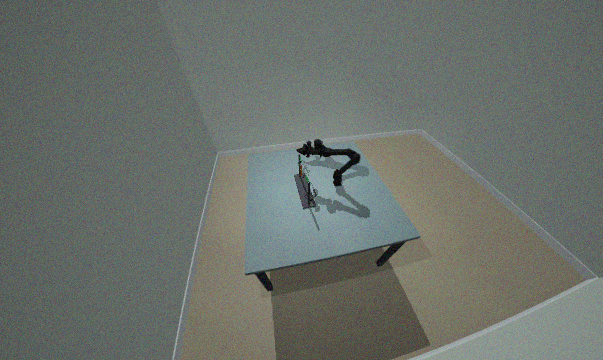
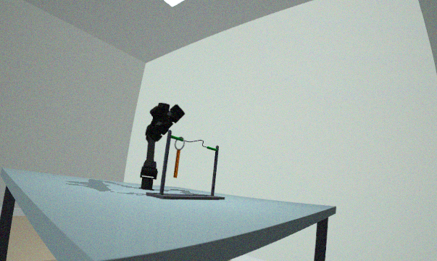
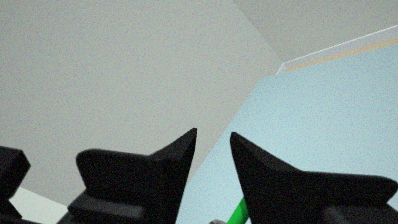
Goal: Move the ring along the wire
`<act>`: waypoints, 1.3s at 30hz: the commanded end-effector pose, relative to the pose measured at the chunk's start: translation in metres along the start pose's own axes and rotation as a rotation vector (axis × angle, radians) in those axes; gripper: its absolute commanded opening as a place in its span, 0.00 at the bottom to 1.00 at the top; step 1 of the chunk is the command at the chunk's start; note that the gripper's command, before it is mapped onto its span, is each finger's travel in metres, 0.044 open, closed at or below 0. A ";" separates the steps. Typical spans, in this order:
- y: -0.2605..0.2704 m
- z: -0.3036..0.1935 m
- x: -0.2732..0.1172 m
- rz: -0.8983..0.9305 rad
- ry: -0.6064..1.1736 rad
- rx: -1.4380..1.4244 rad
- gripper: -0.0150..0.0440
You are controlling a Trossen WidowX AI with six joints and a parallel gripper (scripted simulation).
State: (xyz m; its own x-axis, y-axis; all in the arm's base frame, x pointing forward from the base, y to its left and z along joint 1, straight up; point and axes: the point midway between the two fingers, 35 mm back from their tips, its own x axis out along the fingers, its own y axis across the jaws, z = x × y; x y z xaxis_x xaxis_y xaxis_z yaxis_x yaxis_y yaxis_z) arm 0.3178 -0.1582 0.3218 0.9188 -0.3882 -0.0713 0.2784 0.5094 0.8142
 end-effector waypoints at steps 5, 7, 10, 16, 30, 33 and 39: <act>-0.065 0.006 -0.006 -0.147 0.001 -0.054 0.53; -0.071 0.003 -0.006 -0.150 0.013 -0.073 0.53; -0.083 -0.005 -0.006 -0.141 0.053 -0.120 0.53; -0.122 -0.032 -0.012 -0.093 0.170 -0.257 0.53; -0.190 -0.109 -0.067 0.154 0.379 -0.550 0.53; -0.197 -0.128 -0.087 0.237 0.399 -0.610 0.53; -0.200 -0.150 -0.111 0.339 0.401 -0.675 0.53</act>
State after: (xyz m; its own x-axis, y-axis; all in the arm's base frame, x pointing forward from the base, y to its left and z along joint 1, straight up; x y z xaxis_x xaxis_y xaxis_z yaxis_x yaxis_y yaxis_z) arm 0.2115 -0.1164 0.0875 0.9749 0.0630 -0.2134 0.0172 0.9348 0.3547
